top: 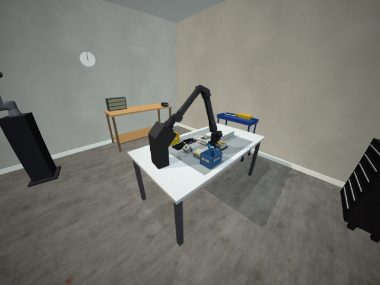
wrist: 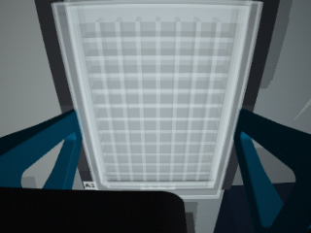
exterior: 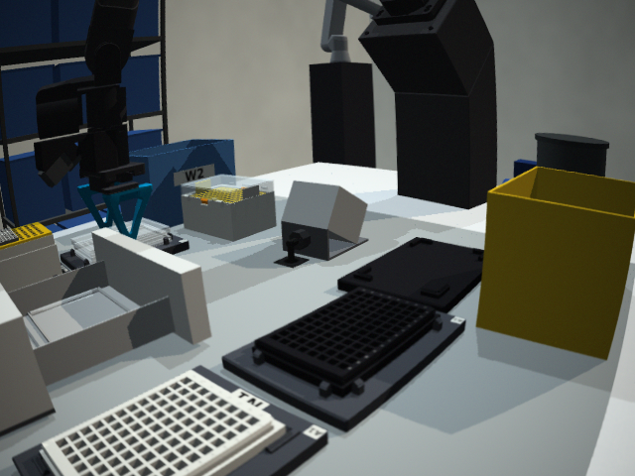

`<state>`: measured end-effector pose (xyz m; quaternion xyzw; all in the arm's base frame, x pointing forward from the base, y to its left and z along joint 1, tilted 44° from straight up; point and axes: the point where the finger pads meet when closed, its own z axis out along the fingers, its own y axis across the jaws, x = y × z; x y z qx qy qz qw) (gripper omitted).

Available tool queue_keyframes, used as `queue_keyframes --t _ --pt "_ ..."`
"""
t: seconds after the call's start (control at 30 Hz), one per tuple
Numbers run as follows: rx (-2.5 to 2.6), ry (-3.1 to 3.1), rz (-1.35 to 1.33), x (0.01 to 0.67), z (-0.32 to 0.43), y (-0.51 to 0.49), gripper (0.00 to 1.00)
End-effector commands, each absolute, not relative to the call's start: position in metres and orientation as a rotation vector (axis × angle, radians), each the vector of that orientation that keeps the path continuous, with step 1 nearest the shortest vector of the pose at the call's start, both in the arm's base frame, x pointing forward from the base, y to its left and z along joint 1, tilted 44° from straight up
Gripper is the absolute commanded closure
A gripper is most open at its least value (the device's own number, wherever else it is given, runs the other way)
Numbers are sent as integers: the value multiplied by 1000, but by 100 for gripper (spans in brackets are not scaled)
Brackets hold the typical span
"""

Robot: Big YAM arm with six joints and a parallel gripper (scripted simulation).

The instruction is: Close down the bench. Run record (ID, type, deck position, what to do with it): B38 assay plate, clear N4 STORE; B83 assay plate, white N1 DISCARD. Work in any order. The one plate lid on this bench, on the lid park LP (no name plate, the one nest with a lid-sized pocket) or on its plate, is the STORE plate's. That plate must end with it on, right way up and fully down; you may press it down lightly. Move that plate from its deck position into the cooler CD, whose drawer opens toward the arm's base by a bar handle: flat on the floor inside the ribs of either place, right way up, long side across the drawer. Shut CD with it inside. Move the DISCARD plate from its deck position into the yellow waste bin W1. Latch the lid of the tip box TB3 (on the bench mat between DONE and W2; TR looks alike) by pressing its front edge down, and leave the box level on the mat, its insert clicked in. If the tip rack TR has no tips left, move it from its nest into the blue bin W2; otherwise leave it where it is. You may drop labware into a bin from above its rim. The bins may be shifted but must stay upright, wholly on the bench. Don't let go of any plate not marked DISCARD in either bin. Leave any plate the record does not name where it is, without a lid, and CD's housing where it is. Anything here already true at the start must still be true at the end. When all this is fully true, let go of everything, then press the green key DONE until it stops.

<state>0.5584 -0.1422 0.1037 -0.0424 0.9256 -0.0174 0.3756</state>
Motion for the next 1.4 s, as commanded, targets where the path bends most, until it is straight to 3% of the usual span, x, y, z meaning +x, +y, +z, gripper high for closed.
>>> queue_keyframes --t 0.0,1.37 --pt "-105 2361 -43 567 103 -140 100" --pt "-105 2366 -41 567 101 -140 100"
